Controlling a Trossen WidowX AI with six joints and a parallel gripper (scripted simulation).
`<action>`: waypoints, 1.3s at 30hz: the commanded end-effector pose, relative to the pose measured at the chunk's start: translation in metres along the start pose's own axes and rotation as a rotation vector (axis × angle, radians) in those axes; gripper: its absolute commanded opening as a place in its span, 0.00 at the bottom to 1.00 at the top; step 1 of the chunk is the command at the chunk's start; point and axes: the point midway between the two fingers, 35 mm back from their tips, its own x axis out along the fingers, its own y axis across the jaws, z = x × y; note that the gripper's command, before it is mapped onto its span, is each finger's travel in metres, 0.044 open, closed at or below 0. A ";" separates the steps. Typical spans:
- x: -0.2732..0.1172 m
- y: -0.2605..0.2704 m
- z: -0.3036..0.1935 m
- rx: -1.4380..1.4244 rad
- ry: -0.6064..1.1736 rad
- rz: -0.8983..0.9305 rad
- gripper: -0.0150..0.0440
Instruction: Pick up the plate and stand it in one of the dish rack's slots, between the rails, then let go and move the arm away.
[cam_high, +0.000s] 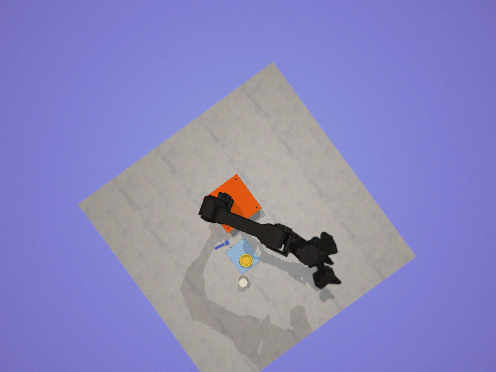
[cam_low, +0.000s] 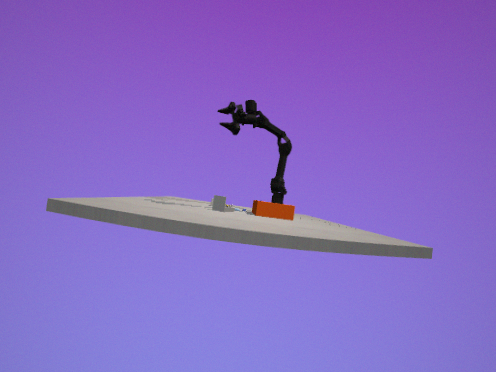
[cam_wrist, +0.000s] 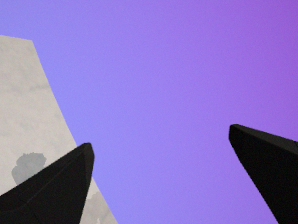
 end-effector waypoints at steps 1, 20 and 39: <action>0.016 0.020 -0.026 0.038 0.066 0.065 0.93; 0.053 0.107 -0.166 0.317 0.428 0.321 0.93; 0.025 0.187 -0.300 0.696 0.816 0.481 0.93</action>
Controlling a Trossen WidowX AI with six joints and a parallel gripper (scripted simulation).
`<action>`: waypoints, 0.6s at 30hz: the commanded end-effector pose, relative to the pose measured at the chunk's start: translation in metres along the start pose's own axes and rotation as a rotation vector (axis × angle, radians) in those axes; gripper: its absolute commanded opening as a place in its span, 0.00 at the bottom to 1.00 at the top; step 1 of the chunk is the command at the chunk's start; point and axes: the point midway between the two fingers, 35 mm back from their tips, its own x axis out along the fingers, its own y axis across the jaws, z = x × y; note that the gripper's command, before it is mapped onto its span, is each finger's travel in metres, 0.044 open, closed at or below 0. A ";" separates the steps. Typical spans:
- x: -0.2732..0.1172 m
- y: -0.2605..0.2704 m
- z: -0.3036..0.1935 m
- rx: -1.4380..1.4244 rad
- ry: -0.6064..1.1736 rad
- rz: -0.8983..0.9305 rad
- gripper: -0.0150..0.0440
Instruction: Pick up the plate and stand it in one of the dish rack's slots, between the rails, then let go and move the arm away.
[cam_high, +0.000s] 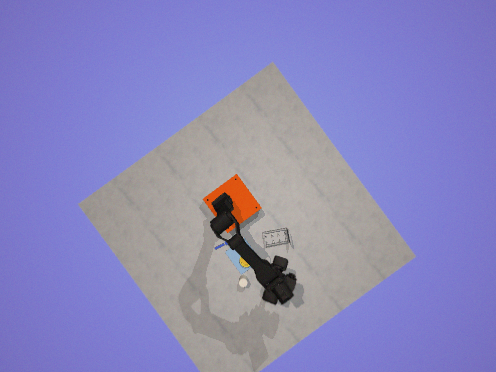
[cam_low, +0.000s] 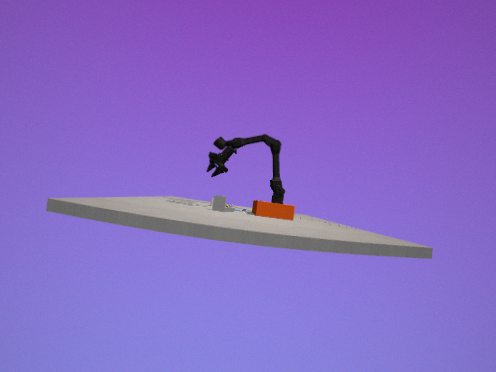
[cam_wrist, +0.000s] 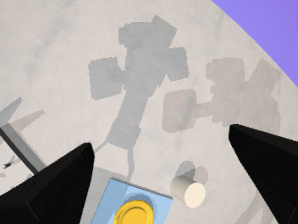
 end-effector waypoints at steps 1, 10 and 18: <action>0.016 -0.001 -0.030 0.083 0.081 0.044 0.93; 0.042 0.000 -0.098 0.289 0.266 0.134 0.93; 0.055 0.010 -0.155 0.484 0.427 0.213 0.93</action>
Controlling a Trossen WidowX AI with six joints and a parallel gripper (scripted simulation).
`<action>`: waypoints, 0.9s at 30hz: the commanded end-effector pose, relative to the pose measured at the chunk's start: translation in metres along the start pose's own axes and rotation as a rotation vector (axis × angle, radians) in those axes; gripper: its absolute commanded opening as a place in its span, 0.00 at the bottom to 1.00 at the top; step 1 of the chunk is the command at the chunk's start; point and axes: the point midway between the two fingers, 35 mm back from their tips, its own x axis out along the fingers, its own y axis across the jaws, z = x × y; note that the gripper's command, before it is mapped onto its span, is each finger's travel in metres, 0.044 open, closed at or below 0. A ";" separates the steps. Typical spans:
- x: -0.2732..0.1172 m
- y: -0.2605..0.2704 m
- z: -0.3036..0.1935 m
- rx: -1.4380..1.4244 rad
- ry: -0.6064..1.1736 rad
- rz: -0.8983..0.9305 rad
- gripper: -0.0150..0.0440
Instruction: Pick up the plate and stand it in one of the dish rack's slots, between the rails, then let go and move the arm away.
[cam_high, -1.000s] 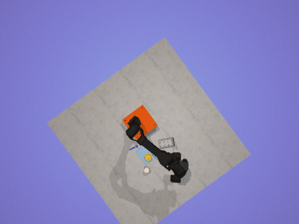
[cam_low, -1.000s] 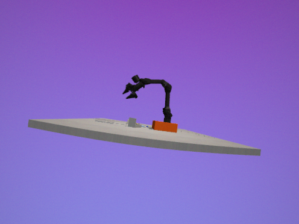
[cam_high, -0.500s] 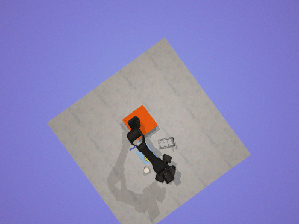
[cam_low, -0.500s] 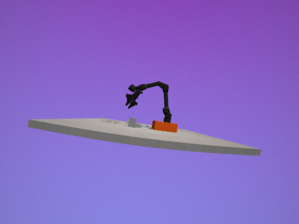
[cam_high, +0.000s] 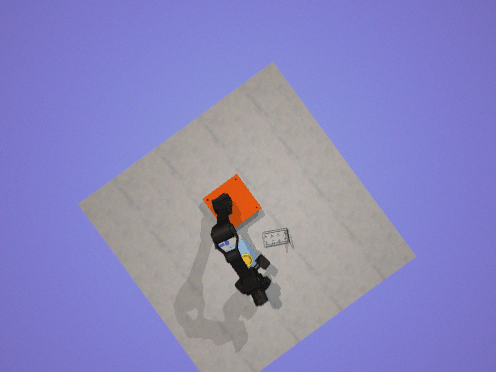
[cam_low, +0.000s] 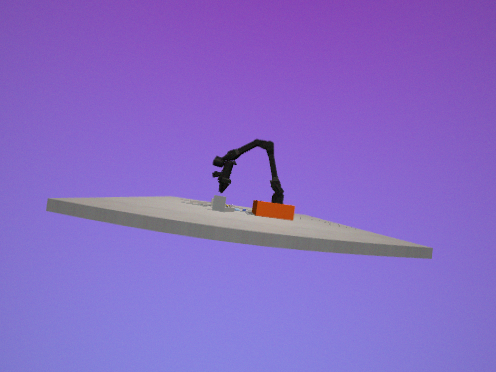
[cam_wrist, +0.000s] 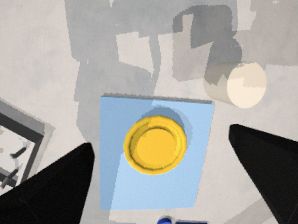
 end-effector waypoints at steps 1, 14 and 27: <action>0.016 -0.005 -0.024 0.095 0.082 0.045 0.93; 0.032 -0.008 -0.045 0.181 0.152 0.082 0.93; 0.053 -0.006 -0.046 0.181 0.152 0.082 0.93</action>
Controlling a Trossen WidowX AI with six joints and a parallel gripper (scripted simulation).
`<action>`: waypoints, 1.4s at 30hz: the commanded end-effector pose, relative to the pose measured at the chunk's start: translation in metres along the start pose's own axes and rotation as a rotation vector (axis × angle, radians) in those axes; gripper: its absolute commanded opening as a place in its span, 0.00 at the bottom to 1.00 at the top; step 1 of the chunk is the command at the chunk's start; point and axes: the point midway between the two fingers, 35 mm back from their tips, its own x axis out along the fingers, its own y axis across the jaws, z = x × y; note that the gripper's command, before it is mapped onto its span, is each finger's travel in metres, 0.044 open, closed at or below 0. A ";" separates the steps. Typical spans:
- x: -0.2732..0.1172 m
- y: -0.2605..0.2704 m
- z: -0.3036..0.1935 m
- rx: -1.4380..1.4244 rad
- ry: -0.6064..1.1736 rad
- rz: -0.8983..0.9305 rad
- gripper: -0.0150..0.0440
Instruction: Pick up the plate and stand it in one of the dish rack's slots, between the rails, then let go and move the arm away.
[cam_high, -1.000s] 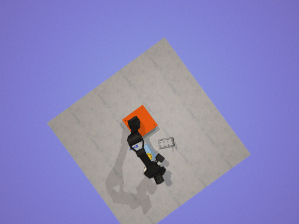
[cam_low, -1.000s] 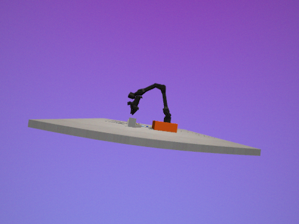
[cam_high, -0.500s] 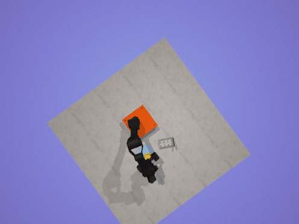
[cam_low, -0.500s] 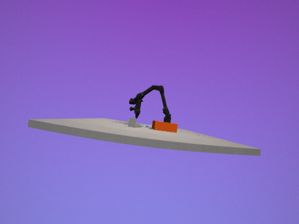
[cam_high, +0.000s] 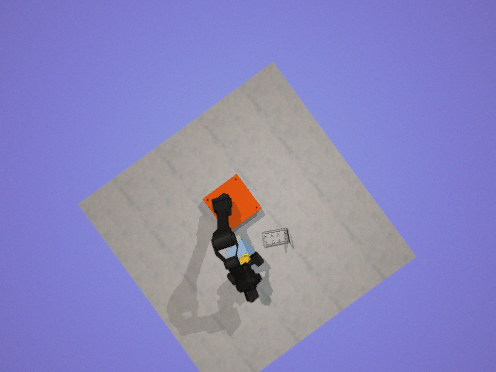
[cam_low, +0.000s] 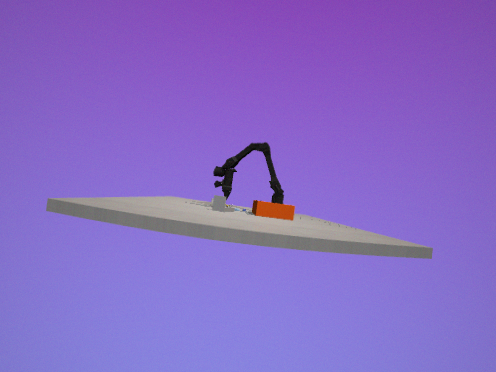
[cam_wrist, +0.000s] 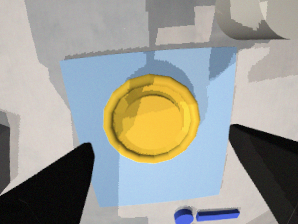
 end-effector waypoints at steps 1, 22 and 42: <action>0.008 0.001 -0.002 0.004 0.006 0.005 0.93; 0.039 0.004 -0.002 0.004 0.006 0.006 0.93; 0.038 0.004 -0.001 0.004 0.006 0.006 0.71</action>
